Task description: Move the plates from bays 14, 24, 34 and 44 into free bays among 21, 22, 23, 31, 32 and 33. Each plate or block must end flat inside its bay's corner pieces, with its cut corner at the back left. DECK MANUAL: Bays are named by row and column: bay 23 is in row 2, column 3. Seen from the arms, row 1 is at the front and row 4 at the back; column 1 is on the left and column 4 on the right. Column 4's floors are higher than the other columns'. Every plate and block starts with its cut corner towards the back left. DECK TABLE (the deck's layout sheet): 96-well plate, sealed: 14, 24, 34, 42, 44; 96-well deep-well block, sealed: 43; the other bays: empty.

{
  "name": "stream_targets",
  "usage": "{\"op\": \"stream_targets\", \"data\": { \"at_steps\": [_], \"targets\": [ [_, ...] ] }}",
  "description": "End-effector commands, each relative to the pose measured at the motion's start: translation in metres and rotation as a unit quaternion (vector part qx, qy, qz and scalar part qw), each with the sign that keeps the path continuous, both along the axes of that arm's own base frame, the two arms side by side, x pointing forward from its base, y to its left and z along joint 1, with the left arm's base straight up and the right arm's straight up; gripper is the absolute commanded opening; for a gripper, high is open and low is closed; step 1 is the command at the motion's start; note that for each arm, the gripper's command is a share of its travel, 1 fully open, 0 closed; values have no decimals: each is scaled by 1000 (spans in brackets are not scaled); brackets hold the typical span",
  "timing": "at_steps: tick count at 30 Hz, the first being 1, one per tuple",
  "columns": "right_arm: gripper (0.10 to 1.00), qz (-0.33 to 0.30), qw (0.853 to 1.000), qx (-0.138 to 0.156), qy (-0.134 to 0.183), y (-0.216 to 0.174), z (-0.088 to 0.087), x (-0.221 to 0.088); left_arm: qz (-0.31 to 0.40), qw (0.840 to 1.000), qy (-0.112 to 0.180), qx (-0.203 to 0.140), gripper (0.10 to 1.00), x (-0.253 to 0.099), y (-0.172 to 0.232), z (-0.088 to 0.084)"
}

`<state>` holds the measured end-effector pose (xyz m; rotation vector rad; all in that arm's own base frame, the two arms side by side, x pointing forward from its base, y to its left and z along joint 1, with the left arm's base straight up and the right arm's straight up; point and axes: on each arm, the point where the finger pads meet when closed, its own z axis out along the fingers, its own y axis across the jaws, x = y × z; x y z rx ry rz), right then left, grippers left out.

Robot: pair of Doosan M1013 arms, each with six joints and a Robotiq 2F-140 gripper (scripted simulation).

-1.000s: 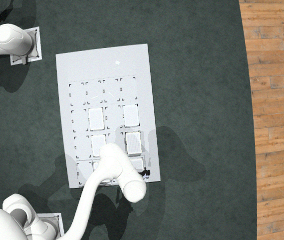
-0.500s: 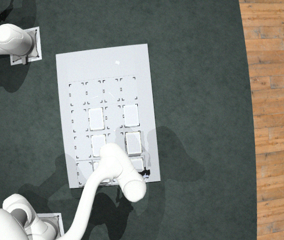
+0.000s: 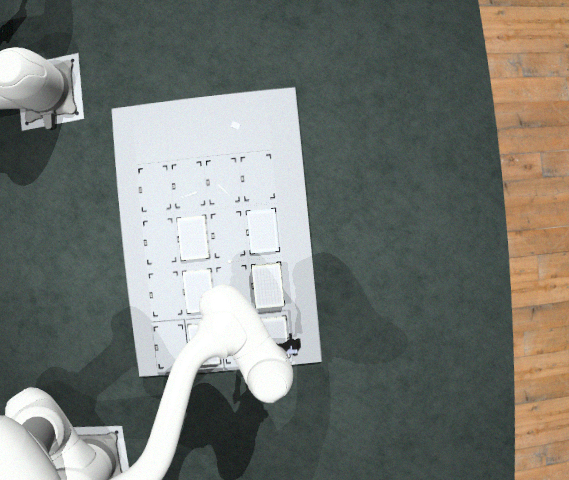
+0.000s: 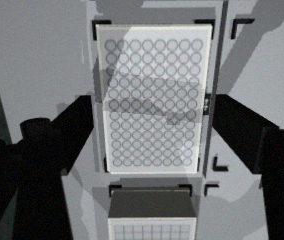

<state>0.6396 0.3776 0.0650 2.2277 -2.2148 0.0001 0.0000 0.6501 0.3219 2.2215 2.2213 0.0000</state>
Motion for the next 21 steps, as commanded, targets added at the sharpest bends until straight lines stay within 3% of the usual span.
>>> {"op": "stream_targets", "data": {
  "at_steps": [1,21],
  "targets": [
    [698,0,1000,1,-1,0,-3,0,0,1000,0,1,1000,0,0,1],
    [698,0,1000,1,-1,0,-11,0,0,1000,0,1,1000,0,0,1]
  ]
}}
